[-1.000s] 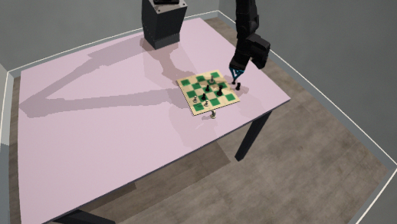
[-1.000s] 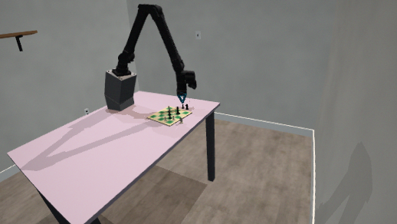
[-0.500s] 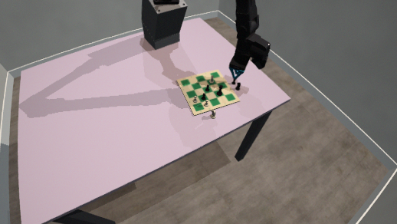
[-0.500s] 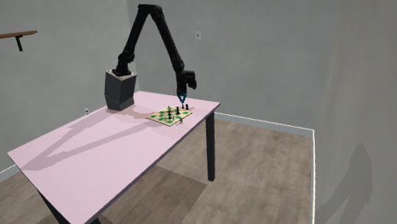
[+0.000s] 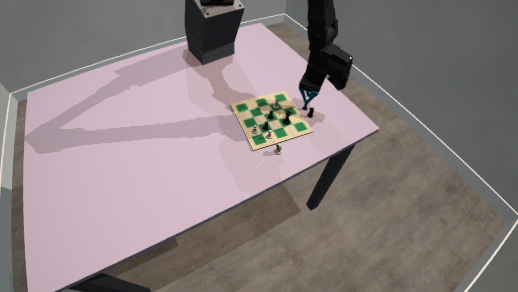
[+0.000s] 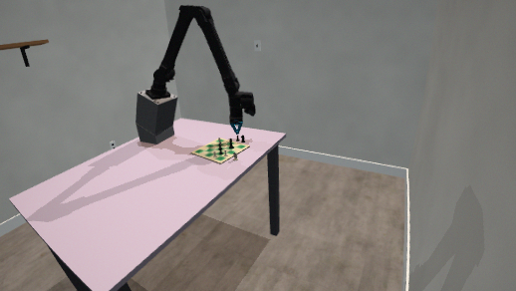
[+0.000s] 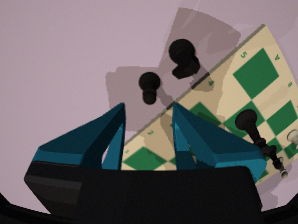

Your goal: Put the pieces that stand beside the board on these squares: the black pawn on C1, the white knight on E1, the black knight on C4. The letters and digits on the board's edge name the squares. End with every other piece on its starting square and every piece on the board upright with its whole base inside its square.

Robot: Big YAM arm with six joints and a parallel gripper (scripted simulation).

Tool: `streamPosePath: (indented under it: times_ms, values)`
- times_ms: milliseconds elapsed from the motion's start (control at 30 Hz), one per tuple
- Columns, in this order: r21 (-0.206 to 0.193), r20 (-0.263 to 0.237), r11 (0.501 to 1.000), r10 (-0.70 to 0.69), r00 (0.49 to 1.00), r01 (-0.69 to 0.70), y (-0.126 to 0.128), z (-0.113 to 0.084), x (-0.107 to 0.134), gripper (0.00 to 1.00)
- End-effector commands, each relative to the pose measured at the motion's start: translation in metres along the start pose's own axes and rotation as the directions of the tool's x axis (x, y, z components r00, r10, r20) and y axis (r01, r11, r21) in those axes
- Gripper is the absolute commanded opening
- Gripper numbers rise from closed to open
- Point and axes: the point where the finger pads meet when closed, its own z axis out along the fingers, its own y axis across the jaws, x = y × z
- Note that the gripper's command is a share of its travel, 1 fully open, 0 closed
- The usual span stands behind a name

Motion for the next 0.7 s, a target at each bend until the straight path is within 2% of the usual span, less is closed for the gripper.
streamPosePath:
  times_ms: [0,367,533,667]
  values:
    - [0.009,0.028,1.000,0.004,1.000,-0.004,-0.009,0.005,-0.014,0.34]
    - [0.009,0.027,1.000,0.004,1.000,-0.004,-0.009,0.005,-0.013,0.34]
    - [0.002,0.002,1.000,0.001,1.000,-0.001,-0.005,0.007,0.004,0.34]
    - [0.002,0.001,1.000,0.001,1.000,-0.001,-0.005,0.008,0.006,0.34]
